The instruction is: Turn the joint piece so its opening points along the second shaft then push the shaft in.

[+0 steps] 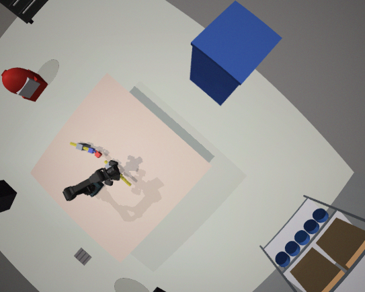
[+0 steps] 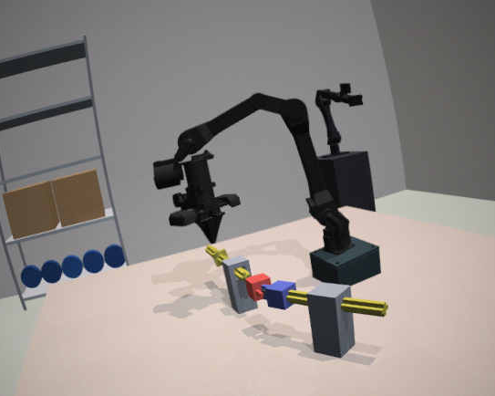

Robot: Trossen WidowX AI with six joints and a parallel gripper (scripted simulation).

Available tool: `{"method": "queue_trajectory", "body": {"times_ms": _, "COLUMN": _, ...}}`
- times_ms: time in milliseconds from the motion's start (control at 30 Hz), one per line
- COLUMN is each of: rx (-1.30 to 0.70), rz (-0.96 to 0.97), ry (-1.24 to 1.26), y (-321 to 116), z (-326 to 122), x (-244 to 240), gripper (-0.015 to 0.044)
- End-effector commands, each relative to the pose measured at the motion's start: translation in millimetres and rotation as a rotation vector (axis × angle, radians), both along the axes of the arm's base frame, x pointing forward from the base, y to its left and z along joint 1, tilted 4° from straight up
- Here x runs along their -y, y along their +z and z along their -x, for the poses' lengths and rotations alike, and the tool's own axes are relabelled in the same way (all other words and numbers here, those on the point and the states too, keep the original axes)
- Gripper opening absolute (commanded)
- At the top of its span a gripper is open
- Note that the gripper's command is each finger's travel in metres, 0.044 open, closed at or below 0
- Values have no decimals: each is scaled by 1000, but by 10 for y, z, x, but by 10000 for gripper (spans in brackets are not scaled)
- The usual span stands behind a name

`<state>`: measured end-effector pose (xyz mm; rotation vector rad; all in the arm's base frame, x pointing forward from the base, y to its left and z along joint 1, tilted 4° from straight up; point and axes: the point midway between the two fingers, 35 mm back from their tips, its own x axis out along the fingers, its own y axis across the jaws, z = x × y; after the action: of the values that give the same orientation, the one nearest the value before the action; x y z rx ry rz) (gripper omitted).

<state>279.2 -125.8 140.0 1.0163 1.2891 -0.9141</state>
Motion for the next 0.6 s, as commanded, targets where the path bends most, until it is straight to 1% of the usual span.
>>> {"method": "queue_trajectory", "body": {"times_ms": 0, "rx": 3, "rz": -13, "ry": -155, "y": -96, "z": 111, "x": 257, "gripper": 0}}
{"method": "queue_trajectory", "body": {"times_ms": 267, "rx": 5, "rz": -29, "ry": -423, "y": -263, "z": 372, "x": 685, "gripper": 0}}
{"method": "queue_trajectory", "body": {"times_ms": 567, "rx": 5, "rz": -31, "ry": -445, "y": -281, "z": 395, "x": 716, "gripper": 0}}
